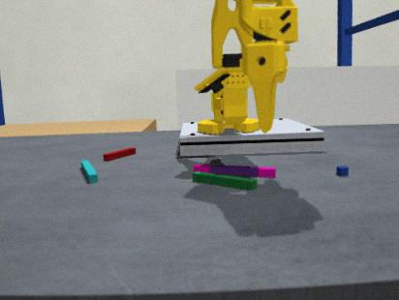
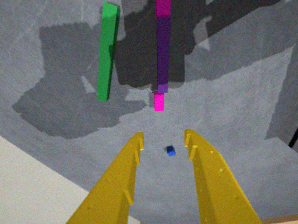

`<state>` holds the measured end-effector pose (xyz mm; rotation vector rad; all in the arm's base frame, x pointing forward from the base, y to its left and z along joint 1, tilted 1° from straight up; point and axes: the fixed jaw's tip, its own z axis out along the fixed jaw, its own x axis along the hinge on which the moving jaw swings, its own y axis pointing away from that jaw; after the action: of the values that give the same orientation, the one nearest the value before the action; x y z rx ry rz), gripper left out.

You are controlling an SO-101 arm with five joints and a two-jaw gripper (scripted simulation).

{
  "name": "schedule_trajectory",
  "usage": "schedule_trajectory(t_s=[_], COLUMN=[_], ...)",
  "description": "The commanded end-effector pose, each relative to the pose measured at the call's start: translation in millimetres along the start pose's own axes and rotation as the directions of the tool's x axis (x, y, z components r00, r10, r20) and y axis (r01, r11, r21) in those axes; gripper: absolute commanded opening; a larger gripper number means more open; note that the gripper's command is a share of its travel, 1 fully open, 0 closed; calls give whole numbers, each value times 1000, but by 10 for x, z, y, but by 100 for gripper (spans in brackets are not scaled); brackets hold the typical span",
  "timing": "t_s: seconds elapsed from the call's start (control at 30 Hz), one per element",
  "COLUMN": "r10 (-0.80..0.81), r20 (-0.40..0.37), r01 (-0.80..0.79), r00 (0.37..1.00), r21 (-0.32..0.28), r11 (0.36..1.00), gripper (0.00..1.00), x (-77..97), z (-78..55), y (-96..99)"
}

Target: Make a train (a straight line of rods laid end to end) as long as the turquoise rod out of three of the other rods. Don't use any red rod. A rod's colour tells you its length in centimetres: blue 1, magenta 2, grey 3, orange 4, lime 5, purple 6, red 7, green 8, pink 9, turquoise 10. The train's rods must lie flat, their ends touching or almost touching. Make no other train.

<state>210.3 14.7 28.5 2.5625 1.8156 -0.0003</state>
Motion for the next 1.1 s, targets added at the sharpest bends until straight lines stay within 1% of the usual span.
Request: schedule_trajectory(t_s=[0.0, 0.47, 0.6, 0.77, 0.83, 1.07], r10=[-6, -6, -6, -6, -6, -6], r20=[-9, -9, -9, -9, -9, -9], r01=[5, 5, 5, 5, 5, 5], r00=[1000, 1000, 1000, 1000, 1000, 1000], r21=[-18, -18, -18, -18, -18, -18], r11=[1000, 1000, 1000, 1000, 1000, 1000], gripper=[19, 19, 19, 19, 19, 19], x=[0, 1, 2, 3, 3, 1], z=[-46, -29, 18, 106, 106, 219], y=[29, 31, 35, 39, 39, 38])
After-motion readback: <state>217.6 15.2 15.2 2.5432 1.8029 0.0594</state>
